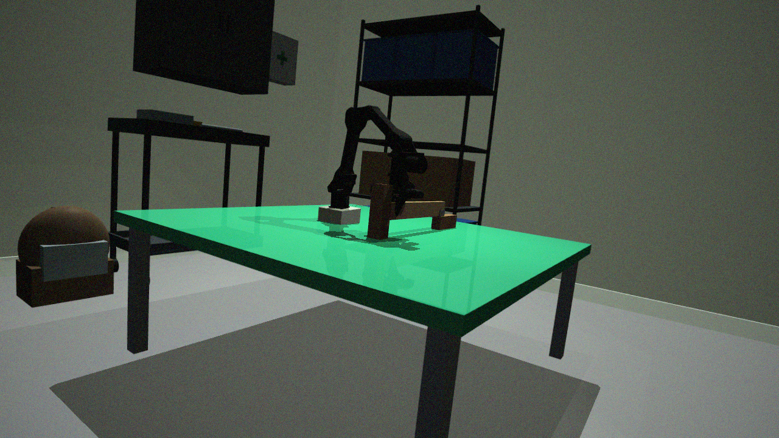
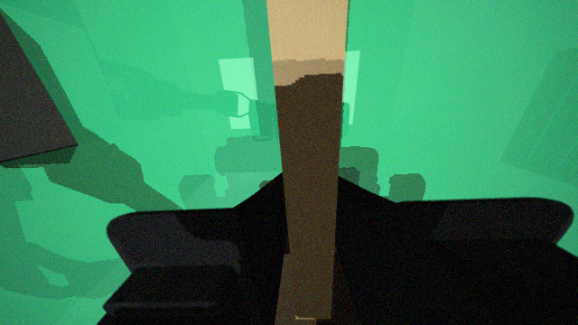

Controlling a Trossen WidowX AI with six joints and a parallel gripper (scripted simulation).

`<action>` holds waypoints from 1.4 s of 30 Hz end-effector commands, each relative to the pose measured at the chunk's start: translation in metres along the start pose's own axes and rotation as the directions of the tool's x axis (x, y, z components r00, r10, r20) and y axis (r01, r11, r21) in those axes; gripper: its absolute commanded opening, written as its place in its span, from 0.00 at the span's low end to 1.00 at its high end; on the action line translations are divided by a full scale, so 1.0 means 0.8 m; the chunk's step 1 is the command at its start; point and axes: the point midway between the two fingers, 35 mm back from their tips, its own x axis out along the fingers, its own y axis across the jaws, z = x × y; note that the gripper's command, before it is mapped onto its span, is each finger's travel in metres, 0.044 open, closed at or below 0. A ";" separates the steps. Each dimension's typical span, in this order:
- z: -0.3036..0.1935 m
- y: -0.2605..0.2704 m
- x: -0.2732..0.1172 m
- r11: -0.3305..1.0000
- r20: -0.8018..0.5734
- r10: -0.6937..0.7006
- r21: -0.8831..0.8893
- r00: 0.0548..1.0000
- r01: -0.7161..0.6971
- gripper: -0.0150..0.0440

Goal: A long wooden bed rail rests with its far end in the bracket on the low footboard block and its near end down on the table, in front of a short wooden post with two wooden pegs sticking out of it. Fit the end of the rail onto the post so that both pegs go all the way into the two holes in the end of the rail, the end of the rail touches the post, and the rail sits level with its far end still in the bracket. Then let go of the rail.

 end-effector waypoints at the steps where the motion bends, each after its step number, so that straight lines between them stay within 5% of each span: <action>1: -0.004 -0.002 -0.002 1.000 -0.003 -0.005 -0.001 1.000 0.005 0.25; 22: -0.012 -0.002 -0.002 1.000 -0.003 -0.005 -0.001 1.000 0.005 0.25; 38: -0.008 0.000 0.000 1.000 0.001 0.000 0.000 1.000 0.000 0.97; 42: -0.008 0.000 0.000 1.000 0.001 0.000 0.000 1.000 0.000 1.00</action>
